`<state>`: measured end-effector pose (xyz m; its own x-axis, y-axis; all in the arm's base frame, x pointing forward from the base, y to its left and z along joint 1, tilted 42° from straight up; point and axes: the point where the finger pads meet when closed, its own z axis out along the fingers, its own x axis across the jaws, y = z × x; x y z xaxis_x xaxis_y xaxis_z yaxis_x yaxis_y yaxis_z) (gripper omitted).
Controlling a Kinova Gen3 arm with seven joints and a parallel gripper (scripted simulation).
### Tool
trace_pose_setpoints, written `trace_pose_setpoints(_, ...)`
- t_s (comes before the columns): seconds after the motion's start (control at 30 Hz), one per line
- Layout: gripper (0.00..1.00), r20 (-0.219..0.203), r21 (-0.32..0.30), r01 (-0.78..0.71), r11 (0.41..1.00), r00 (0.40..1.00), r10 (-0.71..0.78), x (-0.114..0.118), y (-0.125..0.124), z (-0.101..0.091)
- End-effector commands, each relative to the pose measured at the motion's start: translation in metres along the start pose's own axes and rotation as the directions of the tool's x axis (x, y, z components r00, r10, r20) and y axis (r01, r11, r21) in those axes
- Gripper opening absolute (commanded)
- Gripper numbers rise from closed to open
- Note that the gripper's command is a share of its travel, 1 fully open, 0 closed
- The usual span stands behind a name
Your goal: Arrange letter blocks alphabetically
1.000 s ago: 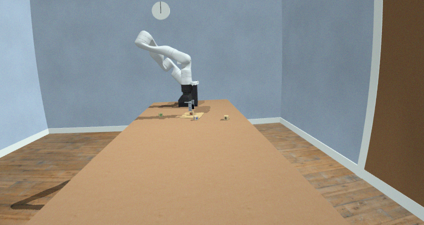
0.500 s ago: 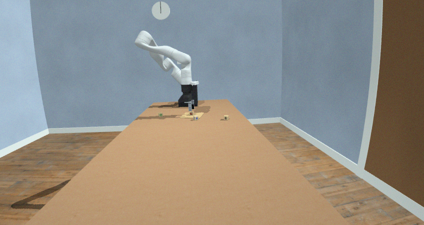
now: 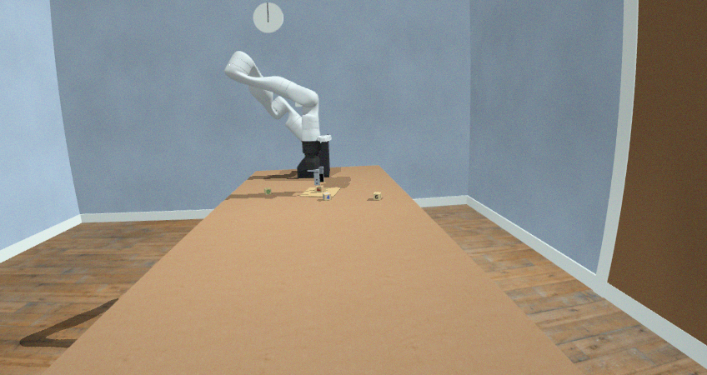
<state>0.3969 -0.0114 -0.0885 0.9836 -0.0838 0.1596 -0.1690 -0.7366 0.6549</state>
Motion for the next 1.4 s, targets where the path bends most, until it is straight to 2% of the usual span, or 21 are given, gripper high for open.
trace_pose_setpoints(0.0,1.0,-0.001,0.003,0.004,1.0,1.0,-0.004,-0.001,-0.001,0.001)
trace_pose_setpoints(0.4,1.0,0.0,0.002,0.002,1.0,1.0,-0.002,-0.001,-0.001,0.003)
trace_pose_setpoints(0.67,1.0,0.002,0.001,0.002,1.0,1.0,-0.002,-0.002,-0.001,0.011)
trace_pose_setpoints(1.07,1.0,0.001,0.001,0.0,1.0,1.0,0.0,-0.002,-0.001,0.032)
trace_pose_setpoints(1.37,1.0,0.0,0.002,-0.001,1.0,1.0,0.001,-0.001,0.0,0.034)
